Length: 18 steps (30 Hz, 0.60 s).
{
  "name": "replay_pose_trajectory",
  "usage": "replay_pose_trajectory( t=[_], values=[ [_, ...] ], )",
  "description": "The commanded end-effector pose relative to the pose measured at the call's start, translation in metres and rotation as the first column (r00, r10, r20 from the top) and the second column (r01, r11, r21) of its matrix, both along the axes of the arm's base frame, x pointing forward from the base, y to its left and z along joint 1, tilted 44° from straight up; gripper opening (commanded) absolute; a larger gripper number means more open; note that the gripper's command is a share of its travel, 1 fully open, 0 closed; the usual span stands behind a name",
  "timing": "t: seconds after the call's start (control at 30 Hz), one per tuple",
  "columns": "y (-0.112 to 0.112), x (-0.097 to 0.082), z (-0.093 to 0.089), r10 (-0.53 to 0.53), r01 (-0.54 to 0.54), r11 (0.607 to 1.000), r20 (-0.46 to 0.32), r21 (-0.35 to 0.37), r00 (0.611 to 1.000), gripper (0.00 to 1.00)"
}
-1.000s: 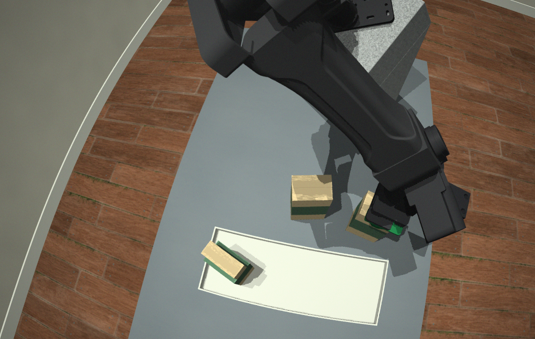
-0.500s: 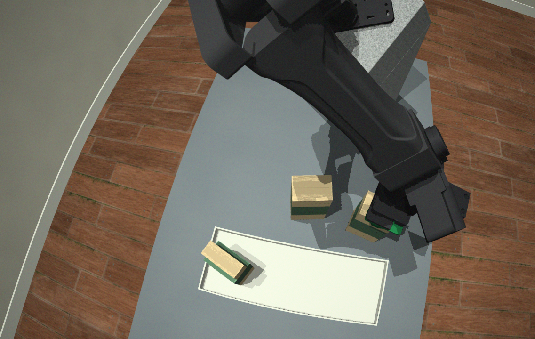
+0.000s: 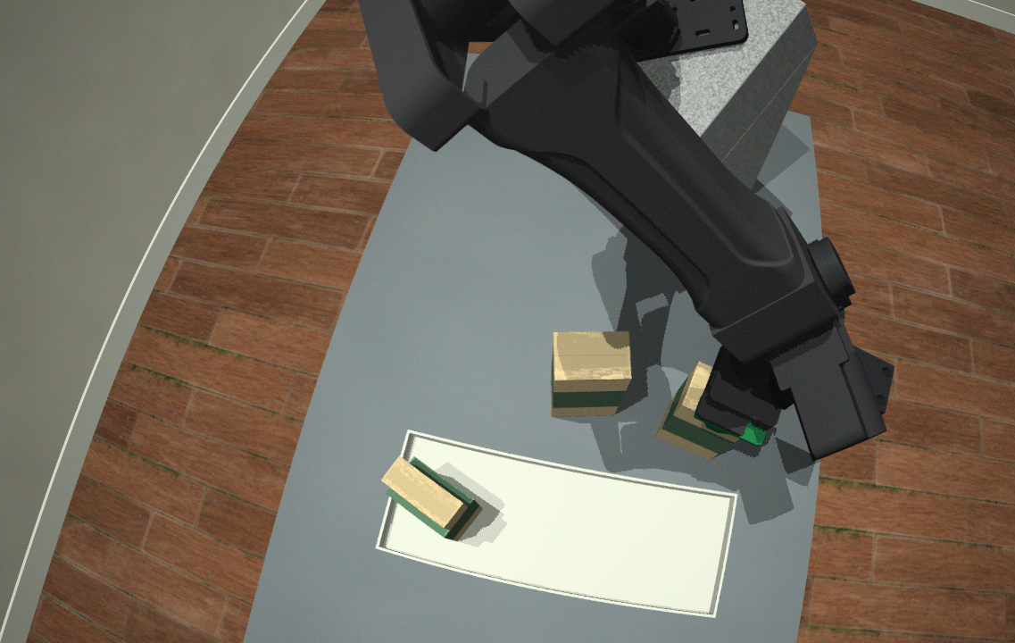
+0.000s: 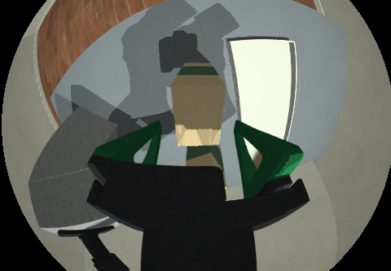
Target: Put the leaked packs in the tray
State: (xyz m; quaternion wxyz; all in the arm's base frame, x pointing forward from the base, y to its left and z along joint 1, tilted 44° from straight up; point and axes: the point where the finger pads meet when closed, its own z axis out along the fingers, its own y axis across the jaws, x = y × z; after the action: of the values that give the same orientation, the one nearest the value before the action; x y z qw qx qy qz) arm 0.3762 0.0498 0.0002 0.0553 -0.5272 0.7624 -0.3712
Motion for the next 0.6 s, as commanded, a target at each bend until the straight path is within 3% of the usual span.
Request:
replay_pose_trajectory(
  t=[0.0, 0.23, 0.57],
  values=[
    [0.011, 0.004, -0.003, 0.027, -0.027, 1.000, 0.004, 0.006, 1.000, 0.79],
    [-0.007, 0.000, -0.017, 0.008, -0.008, 1.000, -0.024, -0.004, 1.000, 0.79],
    [-0.009, 0.011, -0.029, 0.024, -0.024, 1.000, -0.015, 0.000, 1.000, 0.79]
  ],
)
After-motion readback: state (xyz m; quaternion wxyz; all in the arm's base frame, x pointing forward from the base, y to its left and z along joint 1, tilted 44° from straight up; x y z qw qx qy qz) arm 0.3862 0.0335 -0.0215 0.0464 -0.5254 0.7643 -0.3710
